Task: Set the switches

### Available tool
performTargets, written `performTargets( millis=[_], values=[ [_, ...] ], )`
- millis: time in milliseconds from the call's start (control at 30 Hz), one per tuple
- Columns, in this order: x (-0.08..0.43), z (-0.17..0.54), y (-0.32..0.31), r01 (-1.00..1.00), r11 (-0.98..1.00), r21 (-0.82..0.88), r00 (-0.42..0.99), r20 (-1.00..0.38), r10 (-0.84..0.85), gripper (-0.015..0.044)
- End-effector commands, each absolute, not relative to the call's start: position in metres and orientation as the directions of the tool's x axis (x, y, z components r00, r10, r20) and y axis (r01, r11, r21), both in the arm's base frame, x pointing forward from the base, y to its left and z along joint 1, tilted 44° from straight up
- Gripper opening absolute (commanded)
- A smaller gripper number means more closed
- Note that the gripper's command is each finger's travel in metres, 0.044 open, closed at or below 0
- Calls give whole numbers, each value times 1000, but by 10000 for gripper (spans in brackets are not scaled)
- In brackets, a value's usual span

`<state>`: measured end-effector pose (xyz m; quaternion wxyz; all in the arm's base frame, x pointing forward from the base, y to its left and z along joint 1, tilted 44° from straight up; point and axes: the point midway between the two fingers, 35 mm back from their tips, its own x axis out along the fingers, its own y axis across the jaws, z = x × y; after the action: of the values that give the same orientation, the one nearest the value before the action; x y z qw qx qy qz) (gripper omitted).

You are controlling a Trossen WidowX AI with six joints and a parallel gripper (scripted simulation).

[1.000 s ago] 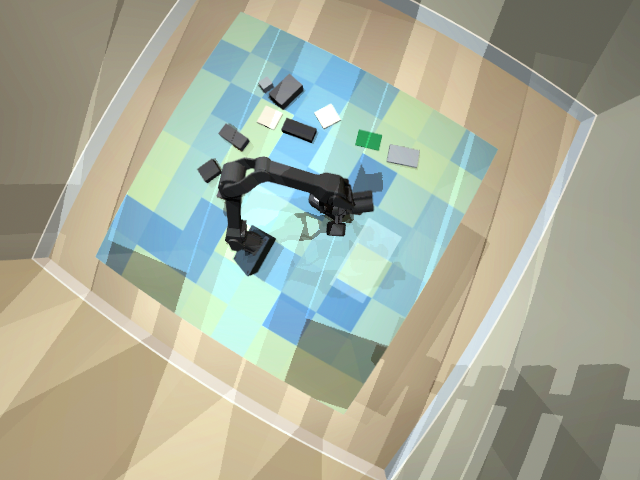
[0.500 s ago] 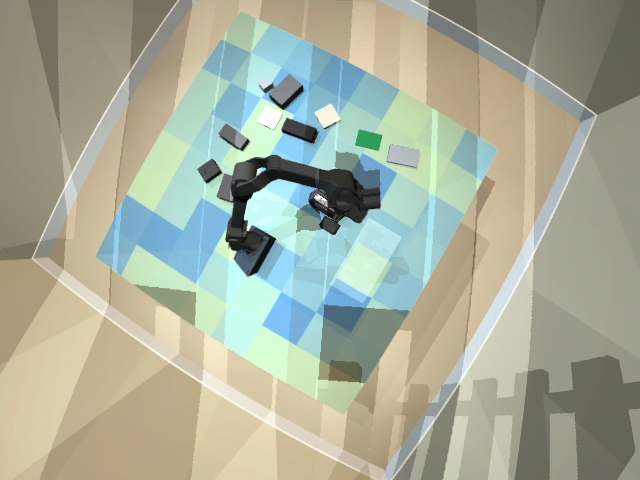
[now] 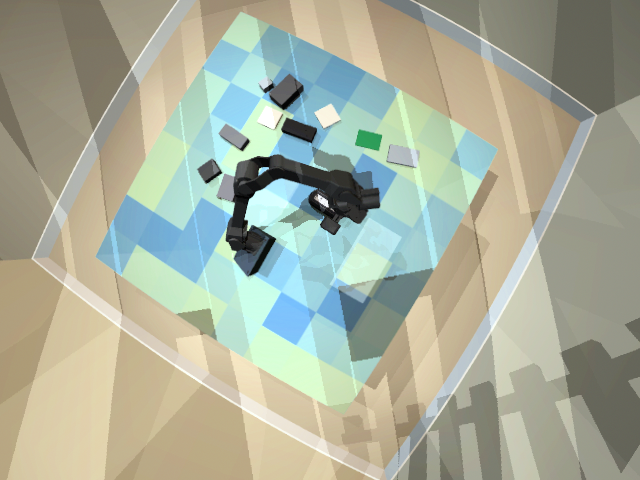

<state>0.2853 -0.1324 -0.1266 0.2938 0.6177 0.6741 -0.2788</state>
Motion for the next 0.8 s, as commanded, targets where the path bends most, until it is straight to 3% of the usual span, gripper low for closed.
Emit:
performTargets(
  millis=[0, 767],
  values=[
    [284, -133, -126, 997, 77, -20, -67, -735, 675, 440],
    [281, -158, -101, 997, 76, -17, -64, -732, 678, 440]
  ],
)
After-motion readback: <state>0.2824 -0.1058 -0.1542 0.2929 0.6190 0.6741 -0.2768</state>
